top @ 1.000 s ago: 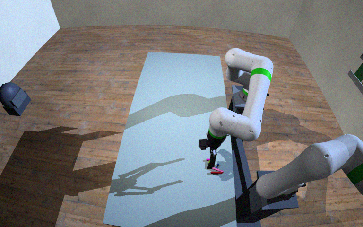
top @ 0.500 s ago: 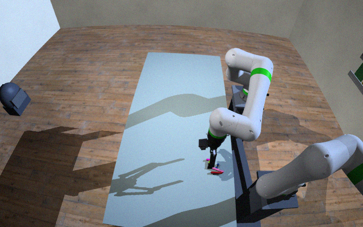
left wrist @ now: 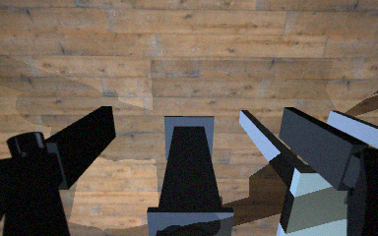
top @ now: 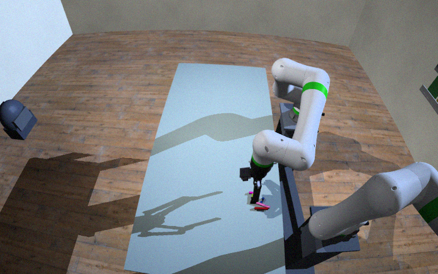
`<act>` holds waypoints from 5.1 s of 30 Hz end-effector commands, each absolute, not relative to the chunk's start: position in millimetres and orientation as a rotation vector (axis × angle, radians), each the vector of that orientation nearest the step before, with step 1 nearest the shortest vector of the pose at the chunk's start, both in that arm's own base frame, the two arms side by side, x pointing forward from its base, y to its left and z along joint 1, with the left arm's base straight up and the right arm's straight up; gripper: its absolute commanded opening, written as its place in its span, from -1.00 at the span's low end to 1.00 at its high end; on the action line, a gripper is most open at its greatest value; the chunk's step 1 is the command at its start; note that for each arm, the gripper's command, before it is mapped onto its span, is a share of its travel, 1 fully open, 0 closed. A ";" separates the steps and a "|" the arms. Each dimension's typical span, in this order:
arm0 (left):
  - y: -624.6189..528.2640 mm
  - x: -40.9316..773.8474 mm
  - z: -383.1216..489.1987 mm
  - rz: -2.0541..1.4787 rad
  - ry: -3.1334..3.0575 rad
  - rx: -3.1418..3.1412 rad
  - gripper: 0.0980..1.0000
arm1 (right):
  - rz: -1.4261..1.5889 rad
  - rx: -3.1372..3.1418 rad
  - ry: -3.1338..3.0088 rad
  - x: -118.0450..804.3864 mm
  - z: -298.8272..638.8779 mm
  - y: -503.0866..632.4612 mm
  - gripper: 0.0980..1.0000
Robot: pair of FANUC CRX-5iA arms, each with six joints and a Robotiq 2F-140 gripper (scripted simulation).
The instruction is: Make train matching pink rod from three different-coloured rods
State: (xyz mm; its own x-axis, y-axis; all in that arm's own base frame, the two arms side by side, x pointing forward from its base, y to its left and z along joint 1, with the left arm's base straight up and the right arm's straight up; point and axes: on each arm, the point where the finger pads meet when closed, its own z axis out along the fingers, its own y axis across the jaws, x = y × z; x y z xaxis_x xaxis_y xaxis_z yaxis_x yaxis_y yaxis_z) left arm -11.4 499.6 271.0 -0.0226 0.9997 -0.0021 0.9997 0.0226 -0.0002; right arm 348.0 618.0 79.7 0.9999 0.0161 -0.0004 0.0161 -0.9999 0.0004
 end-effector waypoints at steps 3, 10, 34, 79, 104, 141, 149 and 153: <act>499.9 -11.2 272.0 0.000 2.246 2.196 1.00 | 0.002 3.143 0.025 348.3 81.1 618.4 1.00; 499.9 -11.2 272.0 0.000 2.246 2.196 1.00 | 0.002 3.143 0.025 348.2 81.5 619.4 1.00; 499.9 -11.2 272.0 0.000 2.246 2.196 1.00 | 0.002 3.143 0.009 330.7 103.7 689.6 -0.70; 499.9 -11.2 272.0 0.000 2.246 2.196 1.00 | 0.002 3.143 0.009 330.9 81.7 690.0 -0.70; 499.9 -11.2 272.0 0.000 2.246 2.196 1.00 | 0.002 3.143 0.010 331.1 53.2 690.5 -0.70; 499.9 -11.2 272.0 0.000 2.246 2.196 1.00 | 0.002 3.143 0.010 331.1 46.8 690.5 -0.70; 499.9 -11.2 272.0 0.000 2.246 2.196 1.00 | 0.002 3.143 0.010 331.1 40.0 690.5 -0.70; 499.9 -11.2 272.0 0.000 2.246 2.196 1.00 | 0.002 3.143 0.010 331.1 38.0 690.5 -0.70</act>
State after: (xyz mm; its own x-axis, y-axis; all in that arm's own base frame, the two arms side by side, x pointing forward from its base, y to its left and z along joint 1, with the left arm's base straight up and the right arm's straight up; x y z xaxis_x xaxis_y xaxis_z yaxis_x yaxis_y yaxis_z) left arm -11.4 499.6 271.0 -0.0226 0.9997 -0.0021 0.9997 0.0226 -0.0002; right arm 330.8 690.0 37.8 1.0000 0.0060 -0.0003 0.0060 -1.0000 0.0006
